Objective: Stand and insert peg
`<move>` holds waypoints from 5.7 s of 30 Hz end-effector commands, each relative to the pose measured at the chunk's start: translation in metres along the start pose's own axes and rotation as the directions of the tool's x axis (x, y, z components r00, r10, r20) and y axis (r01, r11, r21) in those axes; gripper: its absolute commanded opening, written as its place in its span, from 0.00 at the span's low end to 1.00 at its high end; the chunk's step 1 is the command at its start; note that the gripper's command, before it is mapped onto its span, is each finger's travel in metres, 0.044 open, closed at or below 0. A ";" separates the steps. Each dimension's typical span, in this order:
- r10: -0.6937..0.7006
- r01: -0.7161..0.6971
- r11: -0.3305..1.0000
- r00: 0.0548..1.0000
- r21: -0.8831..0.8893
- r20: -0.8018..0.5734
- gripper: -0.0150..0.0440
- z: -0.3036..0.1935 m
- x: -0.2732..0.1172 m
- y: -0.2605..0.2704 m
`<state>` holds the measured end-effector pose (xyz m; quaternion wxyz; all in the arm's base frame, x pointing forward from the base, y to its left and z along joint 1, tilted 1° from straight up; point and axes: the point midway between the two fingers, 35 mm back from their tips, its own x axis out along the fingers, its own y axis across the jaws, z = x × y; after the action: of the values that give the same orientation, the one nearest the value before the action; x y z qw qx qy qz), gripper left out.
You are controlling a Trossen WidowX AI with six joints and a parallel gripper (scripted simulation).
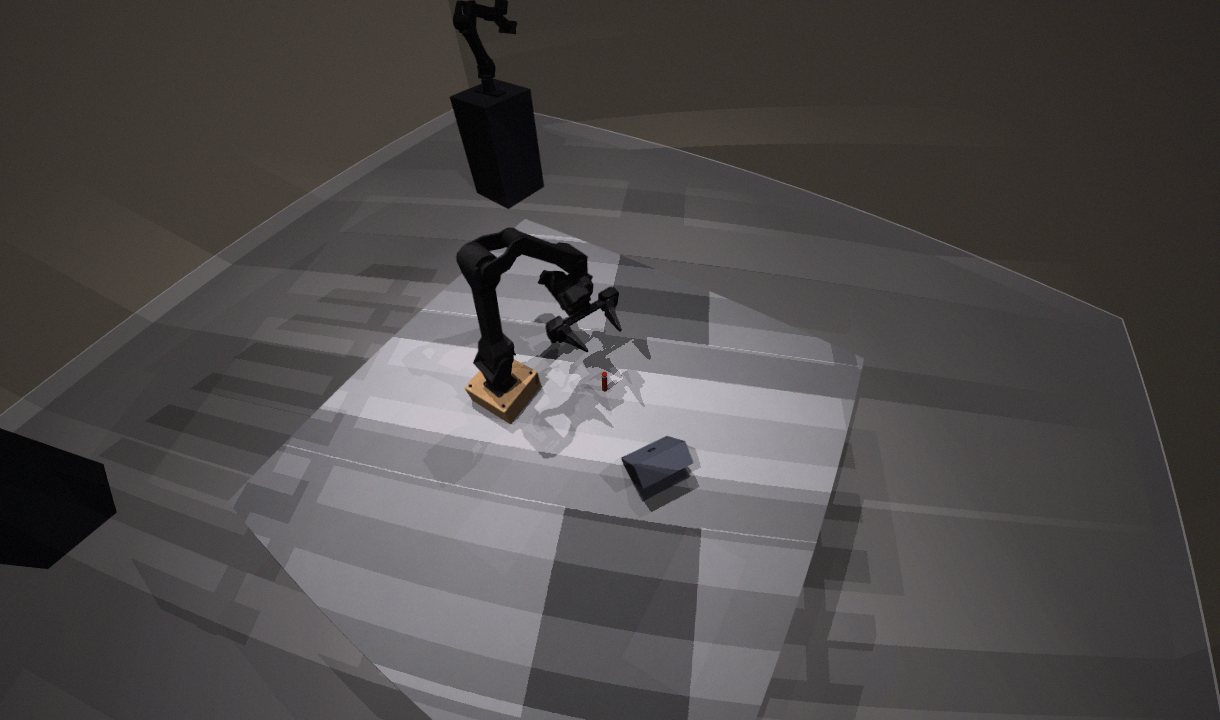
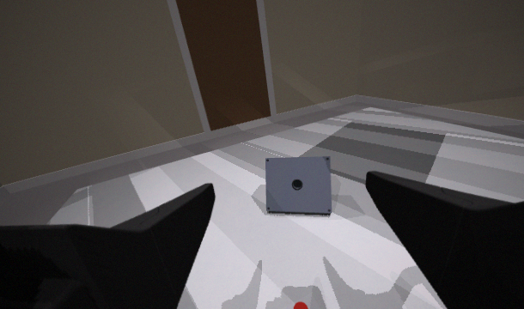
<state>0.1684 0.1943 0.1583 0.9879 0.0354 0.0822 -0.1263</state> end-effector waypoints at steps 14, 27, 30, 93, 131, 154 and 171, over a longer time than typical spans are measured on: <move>-0.291 0.260 0.955 0.917 -0.143 -0.273 1.00 -0.022 0.023 -0.033; -0.412 0.339 0.911 0.707 -0.237 -0.575 1.00 -0.050 0.034 -0.046; -0.410 0.333 0.910 0.653 -0.245 -0.637 1.00 -0.055 0.036 -0.045; -0.033 -0.351 0.932 0.169 -0.091 -0.985 1.00 -0.092 0.048 -0.003; -0.033 -0.351 0.932 0.169 -0.091 -0.985 1.00 -0.147 0.057 -0.006; -0.027 -0.346 0.934 0.178 -0.089 -0.984 0.28 -0.143 0.058 -0.004; -0.030 -0.349 0.933 0.172 -0.090 -0.985 0.25 -0.092 0.051 -0.001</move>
<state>0.2020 0.1886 0.0440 0.7064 -0.0334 0.7060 0.0393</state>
